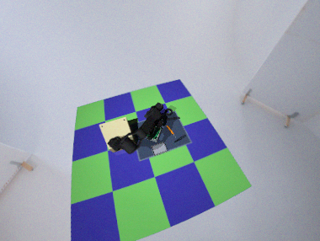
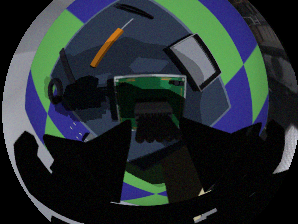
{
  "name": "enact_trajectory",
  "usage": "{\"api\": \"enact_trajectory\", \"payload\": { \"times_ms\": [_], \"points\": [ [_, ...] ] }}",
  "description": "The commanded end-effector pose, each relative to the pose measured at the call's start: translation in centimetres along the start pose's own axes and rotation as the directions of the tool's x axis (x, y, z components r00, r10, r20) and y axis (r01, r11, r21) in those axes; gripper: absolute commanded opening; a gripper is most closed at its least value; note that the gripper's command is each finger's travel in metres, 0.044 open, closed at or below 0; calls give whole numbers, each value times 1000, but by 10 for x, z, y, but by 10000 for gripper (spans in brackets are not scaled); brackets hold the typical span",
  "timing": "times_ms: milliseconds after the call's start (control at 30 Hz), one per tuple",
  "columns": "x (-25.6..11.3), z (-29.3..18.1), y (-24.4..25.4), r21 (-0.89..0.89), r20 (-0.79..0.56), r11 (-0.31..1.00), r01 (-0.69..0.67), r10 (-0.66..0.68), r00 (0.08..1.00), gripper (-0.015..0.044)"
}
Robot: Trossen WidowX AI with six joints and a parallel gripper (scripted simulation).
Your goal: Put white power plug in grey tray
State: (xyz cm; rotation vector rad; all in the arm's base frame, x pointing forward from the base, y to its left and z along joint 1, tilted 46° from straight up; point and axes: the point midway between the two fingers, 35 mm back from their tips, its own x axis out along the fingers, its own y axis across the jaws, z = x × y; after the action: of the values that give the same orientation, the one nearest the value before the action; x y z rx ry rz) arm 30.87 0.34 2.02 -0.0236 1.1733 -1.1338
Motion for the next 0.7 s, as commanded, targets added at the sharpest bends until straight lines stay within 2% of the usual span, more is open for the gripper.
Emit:
{"api": "enact_trajectory", "payload": {
  "times_ms": [0, 433, 667],
  "points": [
    [2, 0, 0, -6, 5, 1000, 1, -1, 1000, 253],
    [17, 1, 0, -5, 5, 1000, 1, -1, 1000, 253],
    [17, 1, 0, -5, 5, 1000, 1, -1, 1000, 69]
  ]
}}
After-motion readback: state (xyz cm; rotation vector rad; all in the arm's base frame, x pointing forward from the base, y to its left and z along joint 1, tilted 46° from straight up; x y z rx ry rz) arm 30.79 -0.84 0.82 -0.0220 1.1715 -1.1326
